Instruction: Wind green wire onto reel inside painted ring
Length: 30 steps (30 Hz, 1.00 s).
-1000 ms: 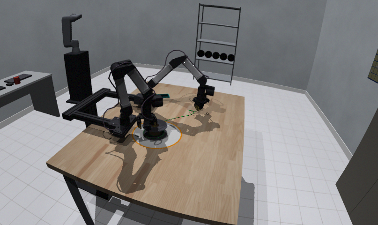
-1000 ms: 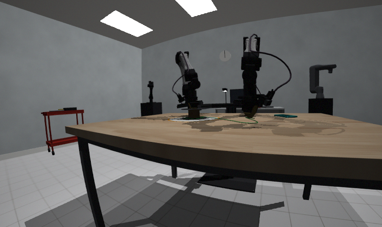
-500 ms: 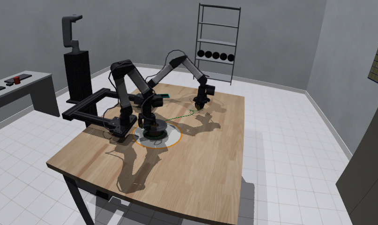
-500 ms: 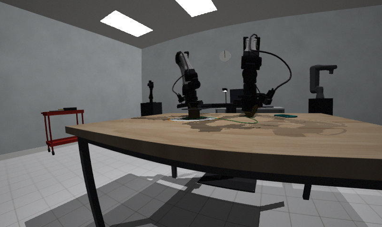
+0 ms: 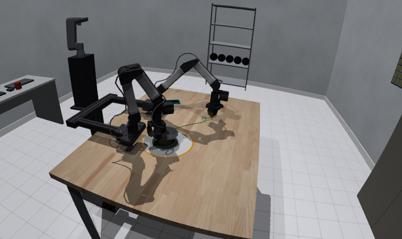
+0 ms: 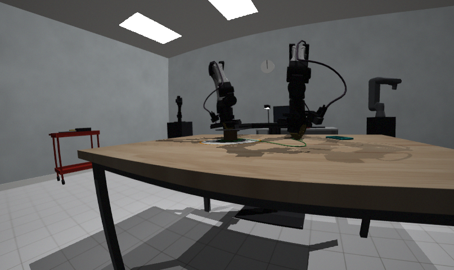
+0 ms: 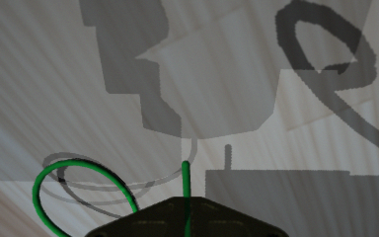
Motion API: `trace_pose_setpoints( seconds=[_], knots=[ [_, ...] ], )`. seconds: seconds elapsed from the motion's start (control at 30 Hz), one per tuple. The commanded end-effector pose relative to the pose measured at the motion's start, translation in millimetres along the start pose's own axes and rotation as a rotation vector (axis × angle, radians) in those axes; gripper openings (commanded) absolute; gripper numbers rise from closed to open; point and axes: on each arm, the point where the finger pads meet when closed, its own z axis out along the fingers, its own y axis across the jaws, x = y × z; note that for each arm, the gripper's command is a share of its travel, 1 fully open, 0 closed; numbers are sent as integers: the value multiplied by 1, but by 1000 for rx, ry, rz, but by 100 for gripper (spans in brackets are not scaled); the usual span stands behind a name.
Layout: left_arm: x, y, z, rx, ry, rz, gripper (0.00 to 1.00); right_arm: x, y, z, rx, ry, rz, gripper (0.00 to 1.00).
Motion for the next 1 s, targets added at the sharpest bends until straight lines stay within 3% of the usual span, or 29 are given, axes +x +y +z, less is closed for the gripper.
trace_pose_setpoints(
  seconds=[0.0,0.3,0.37,0.4,0.57,0.87,0.93,0.97],
  knots=[
    [-6,-3,-6,25,-27,-3,0,-12,9,-1,-29,-14,-140,56],
    [-6,-1,-7,26,-27,-29,0,-53,30,-2,-20,-23,-655,56],
    [-6,-1,-7,26,-27,-29,0,-53,30,-2,-20,-23,-655,56],
    [-6,-1,-7,26,-26,-49,0,-56,34,-2,-22,-26,-776,56],
    [-6,-2,-9,26,-26,-67,0,-69,65,-3,-11,-35,-1033,56],
    [-3,-3,-11,27,-26,-95,0,-45,121,-4,-7,-59,-1565,56],
    [-3,-3,-11,27,-26,-95,0,-45,121,-4,-7,-59,-1565,56],
    [0,-3,-12,25,2,-77,0,-41,123,-4,-10,-64,-1735,56]
  ],
)
